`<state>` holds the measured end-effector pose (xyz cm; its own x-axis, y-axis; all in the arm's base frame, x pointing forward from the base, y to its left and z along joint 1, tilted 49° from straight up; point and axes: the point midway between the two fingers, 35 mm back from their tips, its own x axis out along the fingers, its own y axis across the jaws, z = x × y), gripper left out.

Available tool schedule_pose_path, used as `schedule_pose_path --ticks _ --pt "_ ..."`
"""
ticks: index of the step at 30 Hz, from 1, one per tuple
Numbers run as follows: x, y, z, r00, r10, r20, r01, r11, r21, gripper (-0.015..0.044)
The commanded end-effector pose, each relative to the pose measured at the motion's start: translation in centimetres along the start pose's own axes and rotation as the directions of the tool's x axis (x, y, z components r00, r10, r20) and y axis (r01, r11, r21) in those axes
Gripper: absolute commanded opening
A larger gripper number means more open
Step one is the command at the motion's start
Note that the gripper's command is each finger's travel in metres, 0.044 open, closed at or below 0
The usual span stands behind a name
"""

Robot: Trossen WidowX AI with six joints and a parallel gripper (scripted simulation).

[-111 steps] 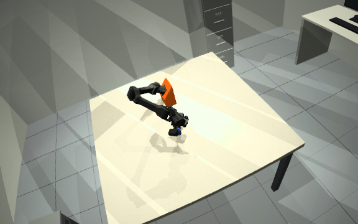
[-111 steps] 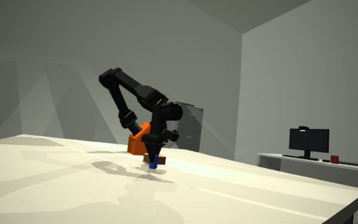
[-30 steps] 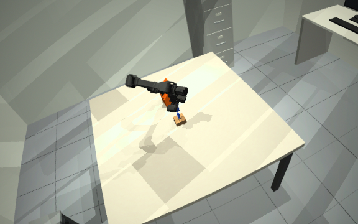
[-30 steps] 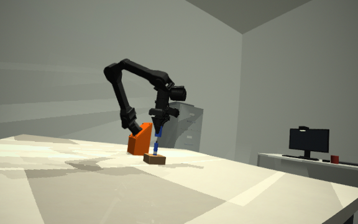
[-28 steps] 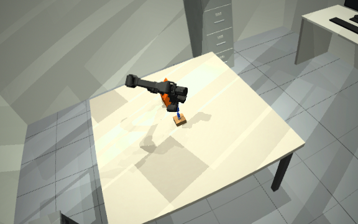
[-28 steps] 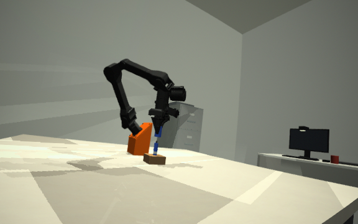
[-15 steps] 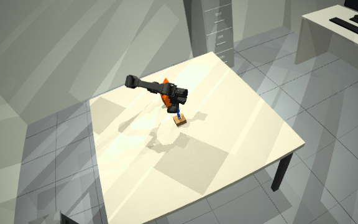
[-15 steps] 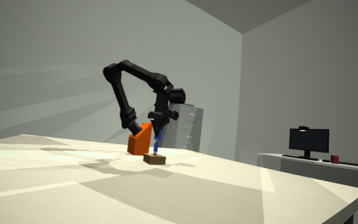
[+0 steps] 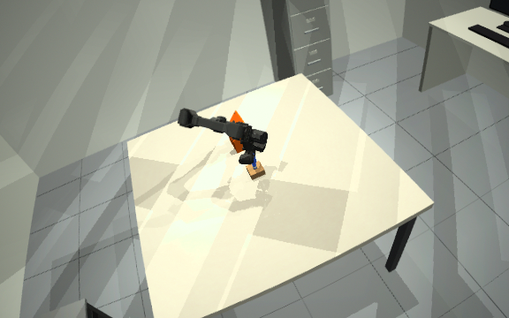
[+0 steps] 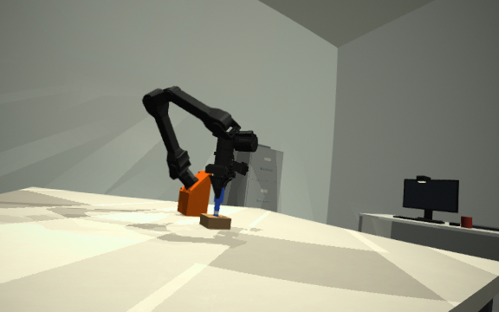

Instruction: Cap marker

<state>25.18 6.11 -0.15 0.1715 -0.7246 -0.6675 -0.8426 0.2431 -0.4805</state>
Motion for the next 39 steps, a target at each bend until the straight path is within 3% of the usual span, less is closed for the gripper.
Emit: schedule_pose_path --ticks 1,20,36,39 --pt "0.8 0.0 -0.1 1.000 -0.002 -0.005 0.002 1.000 -0.005 0.0000" --pt "2.0 0.1 -0.3 1.000 -0.004 -0.007 0.003 1.000 -0.004 0.0000" --pt "1.9 0.1 -0.2 1.000 -0.001 -0.005 0.001 1.000 0.000 0.0420" --pt "1.7 0.0 -0.2 1.000 -0.001 -0.005 0.001 1.000 0.000 0.0440"
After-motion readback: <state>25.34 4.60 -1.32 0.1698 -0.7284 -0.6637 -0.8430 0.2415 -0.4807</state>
